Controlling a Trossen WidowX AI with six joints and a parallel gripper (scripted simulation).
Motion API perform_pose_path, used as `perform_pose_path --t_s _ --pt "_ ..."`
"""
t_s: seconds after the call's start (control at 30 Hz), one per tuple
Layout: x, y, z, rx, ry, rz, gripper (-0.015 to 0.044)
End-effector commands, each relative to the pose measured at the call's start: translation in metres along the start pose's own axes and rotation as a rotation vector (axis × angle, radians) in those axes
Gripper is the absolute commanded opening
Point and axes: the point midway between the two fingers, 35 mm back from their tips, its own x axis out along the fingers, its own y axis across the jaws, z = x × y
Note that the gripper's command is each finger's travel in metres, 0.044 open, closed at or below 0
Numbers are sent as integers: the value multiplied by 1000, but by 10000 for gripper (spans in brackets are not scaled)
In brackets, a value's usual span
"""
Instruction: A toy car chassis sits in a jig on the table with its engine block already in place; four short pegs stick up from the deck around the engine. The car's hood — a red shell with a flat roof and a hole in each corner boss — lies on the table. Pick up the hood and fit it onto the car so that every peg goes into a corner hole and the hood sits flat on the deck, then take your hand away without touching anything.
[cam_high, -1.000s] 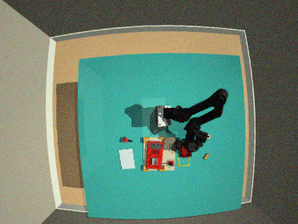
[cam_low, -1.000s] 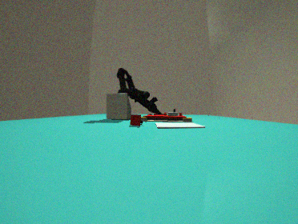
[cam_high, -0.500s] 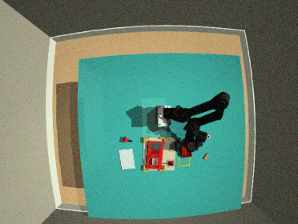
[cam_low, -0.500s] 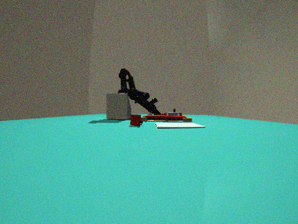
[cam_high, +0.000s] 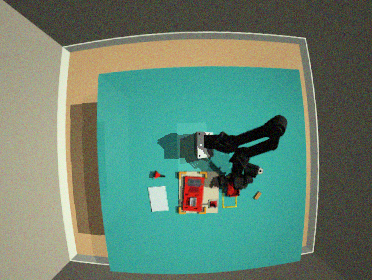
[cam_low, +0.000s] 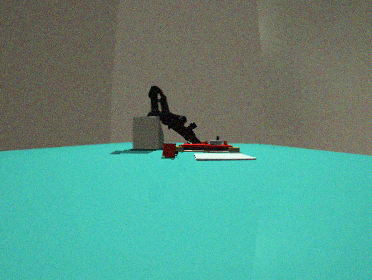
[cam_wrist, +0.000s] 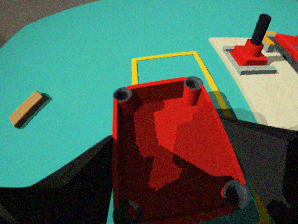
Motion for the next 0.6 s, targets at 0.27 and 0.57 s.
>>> perform_pose_path --t_s 0.27,0.57 --pt "-4 0 15 -2 4 -2 12" --pt "-14 1 32 -3 4 -4 0"
